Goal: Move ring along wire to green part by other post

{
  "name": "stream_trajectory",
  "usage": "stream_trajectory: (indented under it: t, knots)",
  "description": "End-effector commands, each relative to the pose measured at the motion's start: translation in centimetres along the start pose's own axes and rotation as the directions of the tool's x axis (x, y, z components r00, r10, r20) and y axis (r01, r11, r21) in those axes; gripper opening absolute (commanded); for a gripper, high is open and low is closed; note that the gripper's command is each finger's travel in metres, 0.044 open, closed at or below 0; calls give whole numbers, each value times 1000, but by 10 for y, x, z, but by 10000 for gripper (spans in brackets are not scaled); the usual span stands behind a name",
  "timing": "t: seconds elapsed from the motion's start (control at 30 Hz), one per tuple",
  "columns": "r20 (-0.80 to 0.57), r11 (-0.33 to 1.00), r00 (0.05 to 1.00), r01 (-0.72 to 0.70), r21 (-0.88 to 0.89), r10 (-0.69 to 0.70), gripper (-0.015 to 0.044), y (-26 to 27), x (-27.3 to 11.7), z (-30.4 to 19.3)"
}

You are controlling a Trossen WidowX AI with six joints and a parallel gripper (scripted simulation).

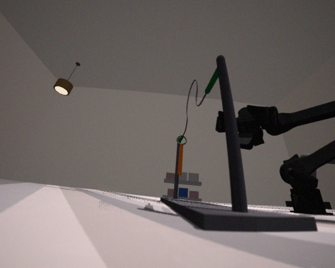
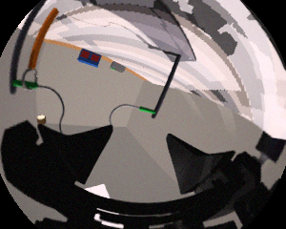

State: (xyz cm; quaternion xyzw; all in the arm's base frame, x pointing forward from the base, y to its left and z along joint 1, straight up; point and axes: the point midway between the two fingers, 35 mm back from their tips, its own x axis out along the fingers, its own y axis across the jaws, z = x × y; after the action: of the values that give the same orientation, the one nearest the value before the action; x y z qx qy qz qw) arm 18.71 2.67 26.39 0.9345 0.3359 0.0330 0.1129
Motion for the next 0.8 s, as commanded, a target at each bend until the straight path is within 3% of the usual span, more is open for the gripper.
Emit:
stream_trajectory:
  t: [0.0, 0.27, 0.5, 0.77]
  knots:
    - [1, 1000, 1000, -3, -4, 3, 374, 1, 0, 0]
    - [29, 970, 997, -67, -234, 75, 164, 28, -4, 16]
    - [52, 815, 988, -90, -573, 145, 160, 60, -13, 42]
    - [79, 509, 972, -47, -859, 223, 160, 89, -27, 76]
